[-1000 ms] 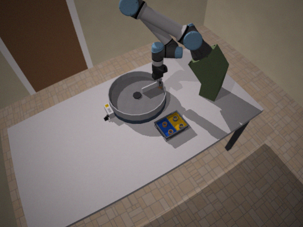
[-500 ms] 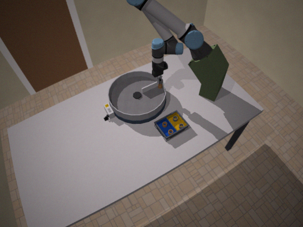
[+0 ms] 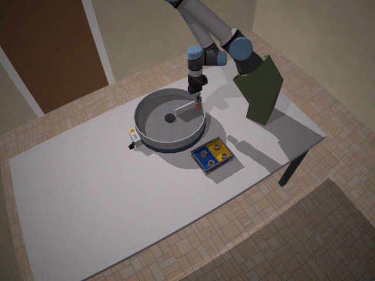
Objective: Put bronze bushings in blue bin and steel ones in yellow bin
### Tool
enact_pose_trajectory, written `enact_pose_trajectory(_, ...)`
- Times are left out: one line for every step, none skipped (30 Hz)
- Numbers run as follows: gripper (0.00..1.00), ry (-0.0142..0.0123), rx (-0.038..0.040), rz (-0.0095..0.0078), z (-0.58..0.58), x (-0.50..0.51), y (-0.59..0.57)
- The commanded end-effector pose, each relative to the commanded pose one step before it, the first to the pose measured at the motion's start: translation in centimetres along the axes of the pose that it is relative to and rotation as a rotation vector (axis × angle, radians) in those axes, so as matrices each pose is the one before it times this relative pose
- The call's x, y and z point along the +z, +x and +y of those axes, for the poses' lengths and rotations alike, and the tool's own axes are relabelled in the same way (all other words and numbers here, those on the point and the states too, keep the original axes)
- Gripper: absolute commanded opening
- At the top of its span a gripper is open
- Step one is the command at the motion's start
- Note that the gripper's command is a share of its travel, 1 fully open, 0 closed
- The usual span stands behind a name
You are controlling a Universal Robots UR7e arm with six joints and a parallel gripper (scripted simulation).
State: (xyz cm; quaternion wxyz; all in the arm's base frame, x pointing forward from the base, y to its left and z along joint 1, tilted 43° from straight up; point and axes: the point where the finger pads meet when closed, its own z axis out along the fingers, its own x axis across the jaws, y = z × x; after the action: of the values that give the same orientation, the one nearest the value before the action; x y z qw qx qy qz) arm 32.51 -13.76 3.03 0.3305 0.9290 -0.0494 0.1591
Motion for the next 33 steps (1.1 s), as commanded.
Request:
enact_pose_trajectory(0.0, 0.00203, 0.00015, -0.00549, 0.028, -0.612, 0.057)
enact_pose_trajectory(0.0, 0.0, 0.0, 0.0, 0.0, 0.0, 0.0)
enact_pose_trajectory(0.0, 0.0, 0.0, 0.0, 0.0, 0.0, 0.0)
enact_pose_trajectory(0.0, 0.0, 0.0, 0.0, 0.0, 0.0, 0.0)
enact_pose_trajectory(0.0, 0.0, 0.0, 0.0, 0.0, 0.0, 0.0)
enact_pose_trajectory(0.0, 0.0, 0.0, 0.0, 0.0, 0.0, 0.0)
enact_pose_trajectory(0.0, -0.0009, 0.06282, 0.0024, -1.14, 0.105, 0.187)
enact_pose_trajectory(0.0, -0.00005, 0.06283, -0.00011, -1.145, -0.005, 0.128)
enact_pose_trajectory(0.0, 0.00012, 0.04283, -0.00011, -0.784, -0.007, 0.038)
enact_pose_trajectory(0.0, -0.00017, 0.02, 0.0, -0.367, 0.002, 0.001)
enact_pose_trajectory(0.0, 0.00186, 0.02589, -0.00001, -0.48, -0.011, -0.01)
enact_pose_trajectory(0.0, 0.0, 0.0, 0.0, 0.0, 0.0, 0.0)
enact_pose_trajectory(0.0, 0.0, 0.0, 0.0, 0.0, 0.0, 0.0)
enact_pose_trajectory(0.0, -0.00191, 0.03694, -0.00004, -0.672, 0.007, -0.024)
enact_pose_trajectory(0.0, 0.0015, 0.05277, -0.00016, -0.97, -0.009, -0.08)
enact_pose_trajectory(0.0, -0.00155, 0.01006, 0.0001, -0.178, 0.004, -0.018)
enact_pose_trajectory(0.0, 0.0, 0.0, 0.0, 0.0, 0.0, 0.0)
enact_pose_trajectory(0.0, 0.0, 0.0, 0.0, 0.0, 0.0, 0.0)
enact_pose_trajectory(0.0, 0.0, 0.0, 0.0, 0.0, 0.0, 0.0)
enact_pose_trajectory(0.0, -0.00005, 0.06283, -0.00011, -1.141, -0.005, -0.161)
enact_pose_trajectory(0.0, 0.00206, 0.04798, -0.0003, -0.869, -0.009, -0.184)
enact_pose_trajectory(0.0, -0.0021, 0.01486, 0.00025, -0.256, 0.004, -0.06)
enact_pose_trajectory(0.0, 0.00432, 0.02992, -0.00056, -0.546, -0.012, -0.159)
enact_pose_trajectory(0.0, -0.00299, 0.02459, 0.00041, -0.42, 0.006, -0.121)
enact_pose_trajectory(0.0, -0.00135, 0.00832, 0.00019, -0.14, 0.002, -0.043)
enact_pose_trajectory(0.0, 0.00343, 0.04244, -0.00059, -0.75, -0.011, -0.265)
enact_pose_trajectory(0.0, -0.00346, 0.0204, 0.00059, -0.335, 0.007, -0.121)
enact_pose_trajectory(0.0, 0.00556, 0.0284, -0.00097, -0.503, -0.013, -0.223)
enact_pose_trajectory(0.0, 0.0, 0.0, 0.0, 0.0, 0.0, 0.0)
enact_pose_trajectory(0.0, 0.0, 0.0, 0.0, 0.0, 0.0, 0.0)
enact_pose_trajectory(0.0, -0.00558, 0.03444, 0.00104, -0.555, 0.011, -0.233)
enact_pose_trajectory(0.0, 0.0, 0.0, 0.0, 0.0, 0.0, 0.0)
enact_pose_trajectory(0.0, 0.0, 0.0, 0.0, 0.0, 0.0, 0.0)
